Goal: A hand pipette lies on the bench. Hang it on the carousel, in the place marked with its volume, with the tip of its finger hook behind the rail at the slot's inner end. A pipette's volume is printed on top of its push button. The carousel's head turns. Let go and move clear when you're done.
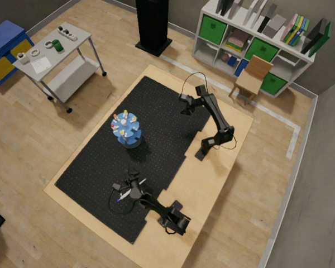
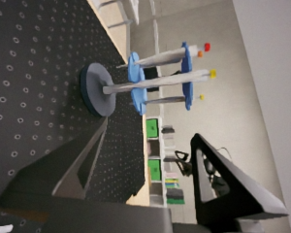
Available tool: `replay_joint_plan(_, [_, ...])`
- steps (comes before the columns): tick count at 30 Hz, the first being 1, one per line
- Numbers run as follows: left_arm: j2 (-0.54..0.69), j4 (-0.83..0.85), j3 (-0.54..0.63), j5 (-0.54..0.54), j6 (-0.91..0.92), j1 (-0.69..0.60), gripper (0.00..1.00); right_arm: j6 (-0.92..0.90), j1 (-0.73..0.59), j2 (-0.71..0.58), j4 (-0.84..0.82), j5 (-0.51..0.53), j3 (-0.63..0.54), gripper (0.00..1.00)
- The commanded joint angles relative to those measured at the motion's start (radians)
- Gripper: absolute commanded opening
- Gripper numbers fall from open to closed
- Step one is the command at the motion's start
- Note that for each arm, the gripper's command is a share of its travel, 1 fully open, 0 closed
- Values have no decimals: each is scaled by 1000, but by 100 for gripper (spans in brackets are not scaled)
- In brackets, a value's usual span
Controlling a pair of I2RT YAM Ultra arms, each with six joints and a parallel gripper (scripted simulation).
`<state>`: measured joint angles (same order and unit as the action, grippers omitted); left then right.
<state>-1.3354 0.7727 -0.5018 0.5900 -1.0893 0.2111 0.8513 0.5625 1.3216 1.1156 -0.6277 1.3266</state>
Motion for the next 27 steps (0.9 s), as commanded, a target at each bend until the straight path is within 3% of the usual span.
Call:
replay_joint_plan(1, [80, -239, -21, 126, 204, 76, 100, 5, 9, -4, -13, -20, 15, 100])
replay_joint_plan(4, [143, -372, -44, 183, 328, 155, 100, 5, 9, -4, -13, -20, 15, 100])
replay_joint_plan(6, [143, -372, -44, 183, 328, 155, 100, 5, 9, -4, -13, -20, 15, 100])
replay_joint_plan(7, [138, -502, -84, 207, 428, 187, 100, 5, 9, -4, -13, -20, 15, 100])
replay_joint_plan(14, [208, -817, -184, 263, 759, 356, 100, 5, 9, -4, -13, -20, 15, 100])
replay_joint_plan(21, [242, -1114, -308, 270, 1112, 499, 100, 5, 9, -4, -13, -20, 15, 100])
replay_joint_plan(23, [242, -1114, -308, 270, 1112, 499, 100, 5, 9, -4, -13, -20, 15, 100])
replay_joint_plan(27, [218, -1343, -437, 234, 1394, 590, 100, 5, 9, -4, -13, -20, 15, 100])
